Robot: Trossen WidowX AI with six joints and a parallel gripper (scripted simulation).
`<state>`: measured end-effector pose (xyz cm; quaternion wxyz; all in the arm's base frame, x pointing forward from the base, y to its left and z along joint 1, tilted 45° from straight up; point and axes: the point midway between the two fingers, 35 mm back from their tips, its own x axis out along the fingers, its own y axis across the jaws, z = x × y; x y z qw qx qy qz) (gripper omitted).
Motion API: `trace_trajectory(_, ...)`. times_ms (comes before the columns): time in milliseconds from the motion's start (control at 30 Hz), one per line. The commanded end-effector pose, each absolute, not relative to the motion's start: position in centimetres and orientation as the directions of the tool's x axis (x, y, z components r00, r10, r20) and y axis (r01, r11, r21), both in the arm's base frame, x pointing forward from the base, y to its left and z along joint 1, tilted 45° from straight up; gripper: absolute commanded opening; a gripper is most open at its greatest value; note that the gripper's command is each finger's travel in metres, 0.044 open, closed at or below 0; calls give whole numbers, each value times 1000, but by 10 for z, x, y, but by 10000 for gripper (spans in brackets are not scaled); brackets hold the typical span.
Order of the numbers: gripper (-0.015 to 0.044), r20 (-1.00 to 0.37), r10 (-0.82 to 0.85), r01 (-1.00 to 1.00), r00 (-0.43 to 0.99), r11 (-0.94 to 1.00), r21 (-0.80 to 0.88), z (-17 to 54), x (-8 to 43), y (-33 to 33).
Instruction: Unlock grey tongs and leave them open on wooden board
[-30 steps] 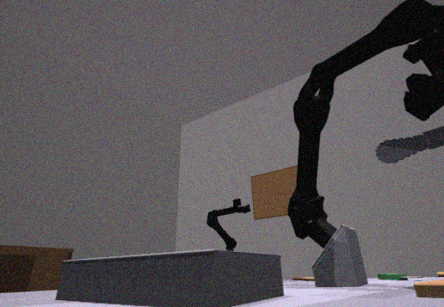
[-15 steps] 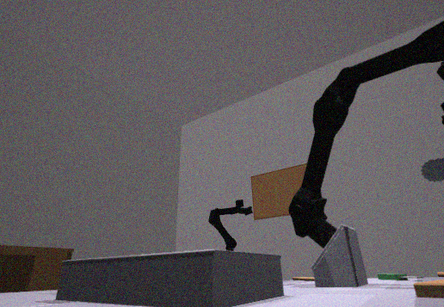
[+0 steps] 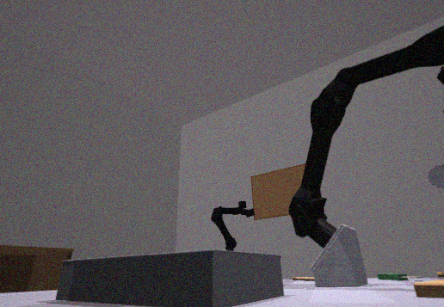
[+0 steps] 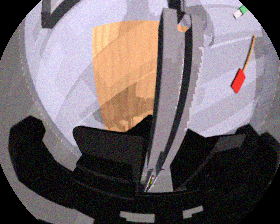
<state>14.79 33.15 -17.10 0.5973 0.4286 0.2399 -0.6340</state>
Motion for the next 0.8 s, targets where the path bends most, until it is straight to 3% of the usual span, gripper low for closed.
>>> trace_trajectory(0, -150, -864, -495, 963, 90, -176, 202, -170, 148, 337)
trace_trajectory(767, -150, -961, -236, 964, 146, -186, 192, -175, 148, 339)
